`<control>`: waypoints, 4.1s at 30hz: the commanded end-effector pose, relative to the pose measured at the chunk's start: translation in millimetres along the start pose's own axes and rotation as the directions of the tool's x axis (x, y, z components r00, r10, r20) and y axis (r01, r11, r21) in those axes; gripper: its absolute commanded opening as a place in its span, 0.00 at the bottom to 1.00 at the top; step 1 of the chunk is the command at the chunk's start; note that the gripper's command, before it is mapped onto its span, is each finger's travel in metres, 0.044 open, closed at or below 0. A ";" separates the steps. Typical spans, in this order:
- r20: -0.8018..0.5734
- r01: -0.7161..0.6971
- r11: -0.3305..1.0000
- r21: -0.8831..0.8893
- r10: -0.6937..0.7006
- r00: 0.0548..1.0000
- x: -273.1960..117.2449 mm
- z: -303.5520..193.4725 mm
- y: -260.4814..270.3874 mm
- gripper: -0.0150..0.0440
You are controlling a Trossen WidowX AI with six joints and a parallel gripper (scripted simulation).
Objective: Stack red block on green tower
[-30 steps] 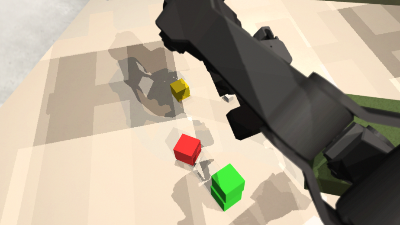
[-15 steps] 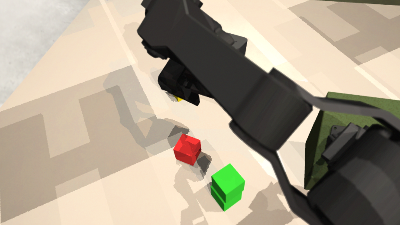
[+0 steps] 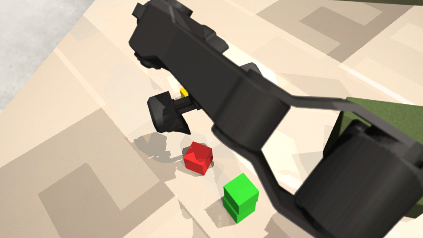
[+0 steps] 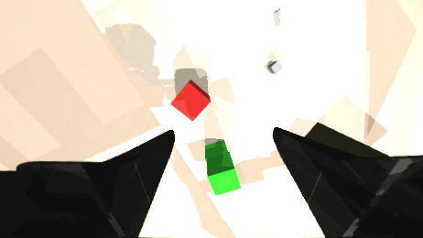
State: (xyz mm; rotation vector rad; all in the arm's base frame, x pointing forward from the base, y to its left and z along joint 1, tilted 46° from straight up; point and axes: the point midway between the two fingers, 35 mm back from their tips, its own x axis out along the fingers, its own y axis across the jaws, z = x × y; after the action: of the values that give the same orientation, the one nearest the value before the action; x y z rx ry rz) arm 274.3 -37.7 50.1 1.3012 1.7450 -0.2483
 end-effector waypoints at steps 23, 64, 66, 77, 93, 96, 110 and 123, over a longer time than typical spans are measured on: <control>-0.047 -0.087 0.692 -0.717 0.077 0.996 18.6 8.7 34.4 1.00; -0.049 -0.090 0.691 -0.717 0.079 0.996 116.6 2.6 45.3 1.00; -0.050 -0.091 0.691 -0.717 0.079 0.996 119.8 2.1 45.5 1.00; -0.051 -0.092 0.691 -0.717 0.080 0.996 126.9 1.1 45.8 1.00; -0.051 -0.092 0.691 -0.717 0.080 0.996 126.6 1.2 45.7 0.64; -0.051 -0.092 0.691 -0.717 0.080 0.996 126.6 1.2 45.7 0.54; -0.049 -0.090 0.691 -0.717 0.079 0.996 98.8 3.3 43.5 0.25; -0.048 -0.088 0.692 -0.717 0.078 0.996 40.3 6.4 38.6 0.25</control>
State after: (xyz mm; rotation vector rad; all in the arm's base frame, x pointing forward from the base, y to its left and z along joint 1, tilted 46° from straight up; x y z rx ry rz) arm 308.4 13.7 16.3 0.7908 1.5455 0.4771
